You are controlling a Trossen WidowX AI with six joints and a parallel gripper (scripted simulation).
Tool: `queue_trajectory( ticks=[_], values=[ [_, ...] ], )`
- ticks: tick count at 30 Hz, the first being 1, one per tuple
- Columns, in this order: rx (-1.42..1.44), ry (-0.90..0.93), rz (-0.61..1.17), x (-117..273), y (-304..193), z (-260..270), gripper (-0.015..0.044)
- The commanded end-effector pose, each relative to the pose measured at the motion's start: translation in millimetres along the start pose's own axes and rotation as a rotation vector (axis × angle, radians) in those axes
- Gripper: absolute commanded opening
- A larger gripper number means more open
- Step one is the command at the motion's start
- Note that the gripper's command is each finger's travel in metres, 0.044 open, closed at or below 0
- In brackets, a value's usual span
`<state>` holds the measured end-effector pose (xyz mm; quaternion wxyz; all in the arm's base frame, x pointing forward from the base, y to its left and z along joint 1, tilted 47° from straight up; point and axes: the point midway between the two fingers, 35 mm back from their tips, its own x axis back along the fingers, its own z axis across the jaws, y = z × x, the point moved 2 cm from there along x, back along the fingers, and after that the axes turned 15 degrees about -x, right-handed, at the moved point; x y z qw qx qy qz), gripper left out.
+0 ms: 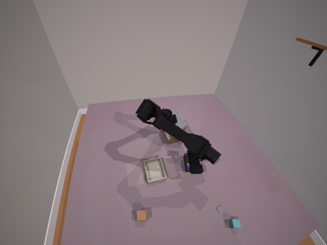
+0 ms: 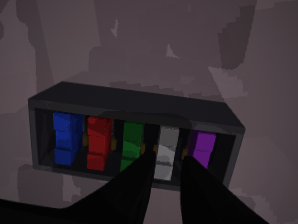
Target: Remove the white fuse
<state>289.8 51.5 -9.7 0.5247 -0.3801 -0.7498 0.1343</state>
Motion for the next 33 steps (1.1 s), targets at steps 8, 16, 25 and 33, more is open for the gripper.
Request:
queue_trajectory(
  ticks=[8, 16, 25, 33],
  values=[
    [0.004, 0.0, 0.006, -4, -1, 1, 0.0065],
    [0.004, -0.001, 0.006, -7, -1, 1, 0.0065],
    [0.004, -0.001, 0.006, -14, -2, 1, 0.0065],
    [0.001, 0.002, 0.003, -12, -1, 1, 0.0045]
  ],
)
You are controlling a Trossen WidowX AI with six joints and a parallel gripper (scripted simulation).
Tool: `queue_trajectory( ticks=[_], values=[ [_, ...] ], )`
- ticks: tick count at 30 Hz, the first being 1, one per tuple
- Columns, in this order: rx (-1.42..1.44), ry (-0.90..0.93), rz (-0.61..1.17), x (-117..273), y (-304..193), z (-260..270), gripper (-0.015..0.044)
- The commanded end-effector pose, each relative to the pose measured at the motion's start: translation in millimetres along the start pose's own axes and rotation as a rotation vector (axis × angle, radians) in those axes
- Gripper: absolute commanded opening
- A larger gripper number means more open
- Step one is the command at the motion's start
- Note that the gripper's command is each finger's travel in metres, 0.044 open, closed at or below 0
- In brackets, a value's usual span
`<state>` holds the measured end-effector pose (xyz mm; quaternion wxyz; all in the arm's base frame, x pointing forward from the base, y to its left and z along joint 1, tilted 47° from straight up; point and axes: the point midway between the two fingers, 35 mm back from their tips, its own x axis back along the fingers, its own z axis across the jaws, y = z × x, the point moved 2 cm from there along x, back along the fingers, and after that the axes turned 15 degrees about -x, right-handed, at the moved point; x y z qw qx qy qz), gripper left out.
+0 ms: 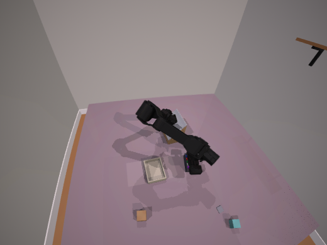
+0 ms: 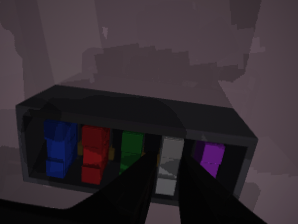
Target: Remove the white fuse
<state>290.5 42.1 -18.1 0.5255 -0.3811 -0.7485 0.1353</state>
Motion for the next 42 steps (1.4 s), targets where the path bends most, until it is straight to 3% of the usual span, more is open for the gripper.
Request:
queue_trajectory(
  ticks=[1, 7, 42],
  values=[
    [0.0, 0.0, 0.0, 0, 0, 0, 0.0038],
    [0.0, 0.0, 0.0, 0, 0, 0, 0.0],
    [0.001, 0.0, -0.001, 15, 1, 0, 0.0]
  ],
)
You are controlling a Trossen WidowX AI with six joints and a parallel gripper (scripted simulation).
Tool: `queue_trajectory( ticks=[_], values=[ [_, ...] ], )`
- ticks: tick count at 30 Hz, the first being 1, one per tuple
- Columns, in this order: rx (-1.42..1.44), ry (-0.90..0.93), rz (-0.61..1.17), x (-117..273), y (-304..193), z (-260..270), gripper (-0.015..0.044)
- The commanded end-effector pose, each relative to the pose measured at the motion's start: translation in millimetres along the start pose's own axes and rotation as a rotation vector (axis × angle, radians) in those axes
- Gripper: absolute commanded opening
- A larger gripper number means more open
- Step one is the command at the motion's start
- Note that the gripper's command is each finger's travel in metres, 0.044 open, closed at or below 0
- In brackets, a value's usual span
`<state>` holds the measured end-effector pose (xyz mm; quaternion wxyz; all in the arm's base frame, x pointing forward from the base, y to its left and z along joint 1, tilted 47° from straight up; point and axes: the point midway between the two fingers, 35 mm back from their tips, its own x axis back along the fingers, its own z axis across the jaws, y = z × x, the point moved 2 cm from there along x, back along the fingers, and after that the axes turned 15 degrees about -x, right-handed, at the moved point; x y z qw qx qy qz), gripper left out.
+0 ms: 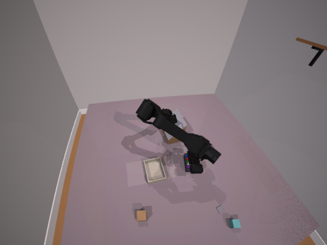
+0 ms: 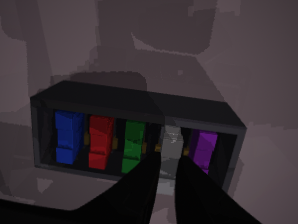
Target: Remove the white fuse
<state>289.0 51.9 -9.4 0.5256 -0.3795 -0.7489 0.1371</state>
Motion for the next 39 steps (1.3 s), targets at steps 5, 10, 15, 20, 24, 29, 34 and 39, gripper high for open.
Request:
queue_trajectory(
  ticks=[5, 10, 15, 20, 24, 29, 34, 39],
  values=[
    [-0.003, 0.002, 0.0, 4, 0, 0, 0.0],
    [-0.003, 0.002, 0.0, 7, 0, 0, 0.0],
    [-0.003, 0.001, 0.0, 9, 0, 0, 0.0],
    [-0.002, 0.001, 0.0, 11, 0, 0, 0.0],
    [-0.002, 0.001, 0.001, 13, 0, 0, 0.0],
    [-0.002, 0.001, 0.001, 16, 0, 0, 0.0],
    [-0.002, 0.001, 0.001, 18, 0, 0, 0.0],
    [-0.002, 0.001, 0.001, 21, 0, 0, 0.0]
  ],
)
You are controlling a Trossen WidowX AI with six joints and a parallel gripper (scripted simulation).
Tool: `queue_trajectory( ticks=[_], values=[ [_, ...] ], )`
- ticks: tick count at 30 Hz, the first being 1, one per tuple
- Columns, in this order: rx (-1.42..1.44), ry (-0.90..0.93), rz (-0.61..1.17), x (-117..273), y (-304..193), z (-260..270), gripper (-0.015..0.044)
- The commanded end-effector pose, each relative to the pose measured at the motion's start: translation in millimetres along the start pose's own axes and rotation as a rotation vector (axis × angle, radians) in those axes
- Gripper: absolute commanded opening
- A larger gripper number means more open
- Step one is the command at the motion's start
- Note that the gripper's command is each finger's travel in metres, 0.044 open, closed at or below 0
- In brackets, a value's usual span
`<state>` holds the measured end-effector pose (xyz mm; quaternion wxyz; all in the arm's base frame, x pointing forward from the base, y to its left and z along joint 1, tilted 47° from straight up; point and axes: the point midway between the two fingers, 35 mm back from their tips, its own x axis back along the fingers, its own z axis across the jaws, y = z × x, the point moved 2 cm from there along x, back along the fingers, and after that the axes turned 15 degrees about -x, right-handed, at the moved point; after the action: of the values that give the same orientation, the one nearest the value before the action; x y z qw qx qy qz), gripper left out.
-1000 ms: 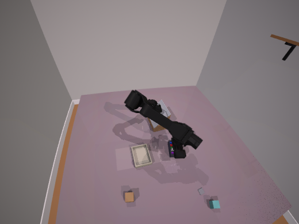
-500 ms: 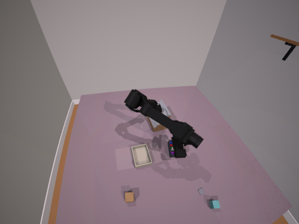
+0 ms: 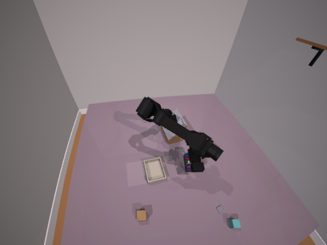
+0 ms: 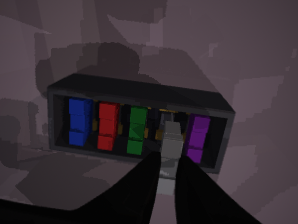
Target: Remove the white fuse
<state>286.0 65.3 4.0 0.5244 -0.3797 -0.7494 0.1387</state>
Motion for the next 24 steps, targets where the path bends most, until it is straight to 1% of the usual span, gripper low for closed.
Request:
queue_trajectory(
  ticks=[1, 8, 24],
  values=[
    [-0.003, 0.004, -0.001, 2, 0, 0, 0.0],
    [-0.003, 0.004, 0.0, 6, 0, 0, 0.0],
    [-0.003, 0.004, -0.001, 28, 0, 1, 0.0]
  ],
)
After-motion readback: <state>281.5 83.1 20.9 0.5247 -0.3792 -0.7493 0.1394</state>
